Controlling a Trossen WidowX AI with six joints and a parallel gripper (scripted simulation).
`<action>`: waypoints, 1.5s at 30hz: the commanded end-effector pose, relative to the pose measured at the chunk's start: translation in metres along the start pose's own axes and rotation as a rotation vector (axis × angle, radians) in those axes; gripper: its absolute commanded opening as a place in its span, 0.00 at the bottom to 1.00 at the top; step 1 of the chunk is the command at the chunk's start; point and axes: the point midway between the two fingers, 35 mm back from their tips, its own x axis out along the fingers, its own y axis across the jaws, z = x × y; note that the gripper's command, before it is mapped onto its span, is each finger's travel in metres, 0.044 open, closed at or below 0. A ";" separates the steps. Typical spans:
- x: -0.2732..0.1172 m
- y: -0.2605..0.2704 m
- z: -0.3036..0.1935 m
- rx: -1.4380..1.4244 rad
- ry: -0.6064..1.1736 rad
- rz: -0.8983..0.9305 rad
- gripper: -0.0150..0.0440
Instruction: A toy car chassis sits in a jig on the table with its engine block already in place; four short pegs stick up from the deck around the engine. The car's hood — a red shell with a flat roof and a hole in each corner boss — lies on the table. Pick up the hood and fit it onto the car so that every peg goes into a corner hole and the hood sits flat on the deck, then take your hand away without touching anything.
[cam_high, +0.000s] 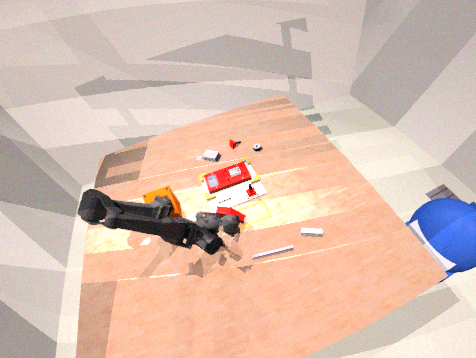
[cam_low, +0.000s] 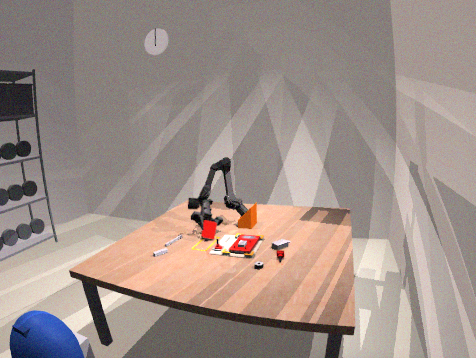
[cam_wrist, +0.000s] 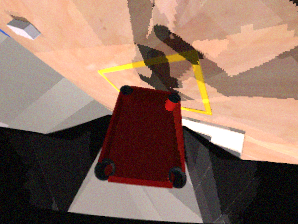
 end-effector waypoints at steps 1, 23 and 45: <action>0.002 -0.005 0.004 0.102 0.006 -0.006 0.25; 0.001 -0.001 0.001 0.049 0.008 0.003 1.00; -0.090 0.016 -0.012 0.382 0.003 -0.012 1.00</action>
